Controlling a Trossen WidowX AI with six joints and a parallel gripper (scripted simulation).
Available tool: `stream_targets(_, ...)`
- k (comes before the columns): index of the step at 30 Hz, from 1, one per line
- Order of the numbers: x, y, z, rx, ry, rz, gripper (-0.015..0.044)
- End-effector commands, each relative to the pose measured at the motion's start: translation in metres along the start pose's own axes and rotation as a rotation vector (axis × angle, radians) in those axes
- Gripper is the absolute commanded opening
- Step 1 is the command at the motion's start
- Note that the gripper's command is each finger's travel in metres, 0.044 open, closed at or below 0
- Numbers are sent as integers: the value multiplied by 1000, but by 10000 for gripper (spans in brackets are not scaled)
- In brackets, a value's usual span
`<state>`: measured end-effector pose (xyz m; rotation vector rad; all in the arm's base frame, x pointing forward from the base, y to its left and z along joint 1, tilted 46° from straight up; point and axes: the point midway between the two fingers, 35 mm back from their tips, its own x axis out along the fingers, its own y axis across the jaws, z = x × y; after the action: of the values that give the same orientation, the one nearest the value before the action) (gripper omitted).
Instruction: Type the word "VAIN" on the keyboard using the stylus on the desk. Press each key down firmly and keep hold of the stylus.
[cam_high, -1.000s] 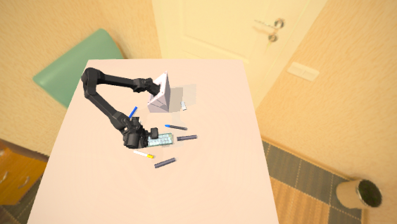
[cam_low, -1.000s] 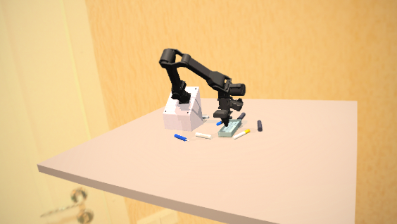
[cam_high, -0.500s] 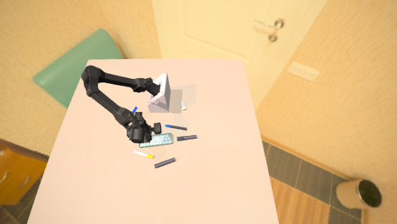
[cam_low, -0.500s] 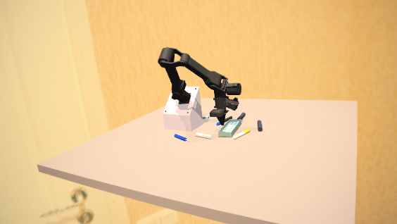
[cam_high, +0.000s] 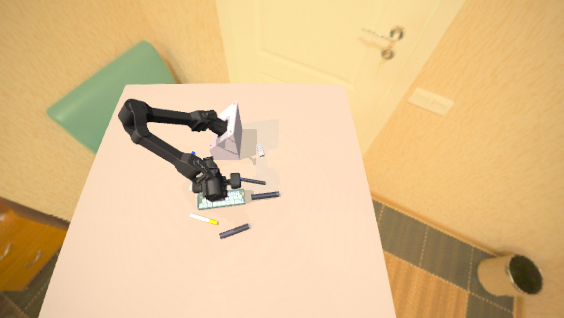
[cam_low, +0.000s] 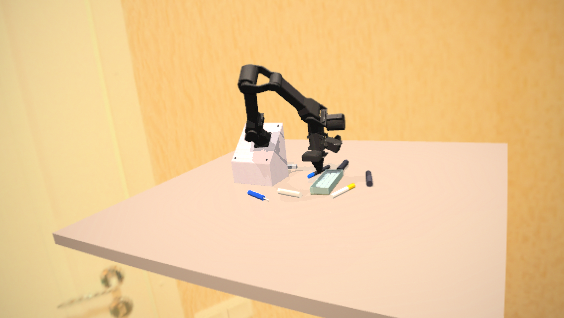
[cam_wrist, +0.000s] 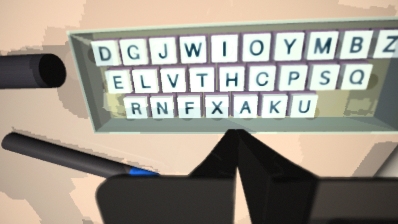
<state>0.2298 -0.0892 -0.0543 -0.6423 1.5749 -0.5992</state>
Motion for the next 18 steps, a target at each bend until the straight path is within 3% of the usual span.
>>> stream_targets(1, 0, 34, -3, 0, 0, -3, 0)
stream_targets(14, 0, 34, -3, 0, 0, -3, 0)
stream_targets(18, -37, 35, -1, 0, -1, 2, 0)
